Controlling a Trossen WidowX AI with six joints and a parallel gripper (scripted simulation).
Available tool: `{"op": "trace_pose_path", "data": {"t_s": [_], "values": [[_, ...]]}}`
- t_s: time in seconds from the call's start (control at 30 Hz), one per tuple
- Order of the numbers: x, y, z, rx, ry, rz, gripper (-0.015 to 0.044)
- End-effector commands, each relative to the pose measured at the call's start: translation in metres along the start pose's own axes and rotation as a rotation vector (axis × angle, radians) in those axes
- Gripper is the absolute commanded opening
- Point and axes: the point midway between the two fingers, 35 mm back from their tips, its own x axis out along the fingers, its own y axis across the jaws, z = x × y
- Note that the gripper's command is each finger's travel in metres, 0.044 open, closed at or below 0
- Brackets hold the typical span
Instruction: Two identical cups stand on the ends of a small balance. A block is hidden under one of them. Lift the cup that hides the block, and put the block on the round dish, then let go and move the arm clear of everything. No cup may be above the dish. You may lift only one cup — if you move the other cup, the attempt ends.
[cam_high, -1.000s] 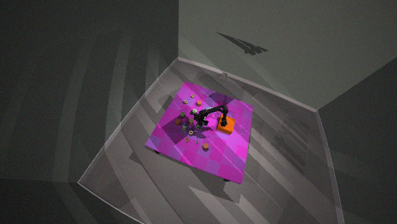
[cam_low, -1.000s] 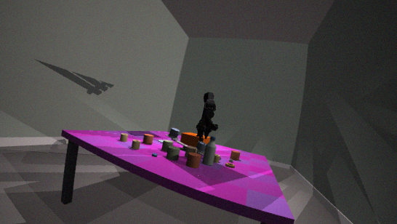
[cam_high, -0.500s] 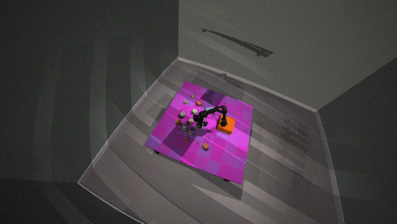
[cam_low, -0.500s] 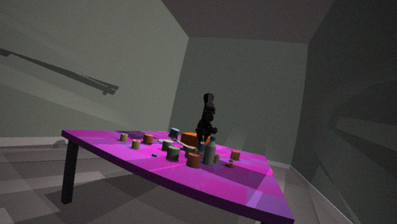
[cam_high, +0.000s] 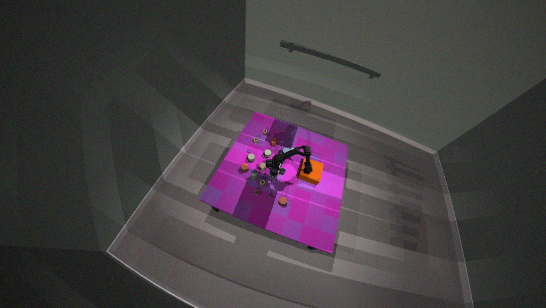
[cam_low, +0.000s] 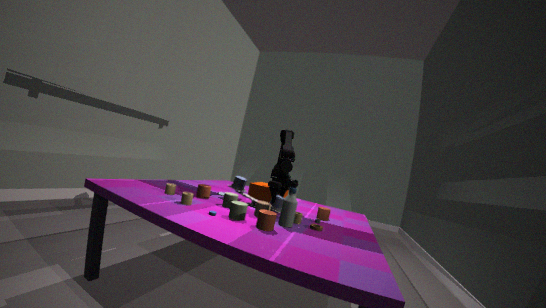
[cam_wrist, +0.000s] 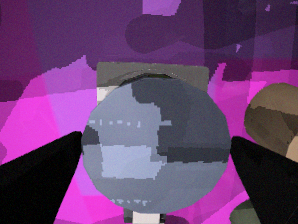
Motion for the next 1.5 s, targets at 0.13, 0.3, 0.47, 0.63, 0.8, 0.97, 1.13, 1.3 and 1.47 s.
{"op": "trace_pose_path", "data": {"t_s": [0.13,0.3,0.47,0.63,0.8,0.97,1.13,1.3,1.47], "values": [[0.013,0.002,0.0,-0.003,-0.002,0.004,0.044],[0.021,0.002,-0.001,-0.003,-0.002,0.004,0.044],[0.025,0.003,-0.001,-0.003,-0.002,0.004,0.0414],[0.025,0.003,-0.001,-0.003,-0.002,0.004,0.0341],[0.025,0.003,-0.001,-0.003,-0.002,0.004,0.0288],[0.022,0.002,0.0,-0.003,-0.002,0.004,0.0157],[0.016,0.001,0.0,-0.003,-0.002,0.004,0.0026],[0.01,0.0,0.001,-0.003,-0.002,0.004,0.0],[0.004,-0.001,0.001,-0.003,-0.002,0.004,0.0]]}}
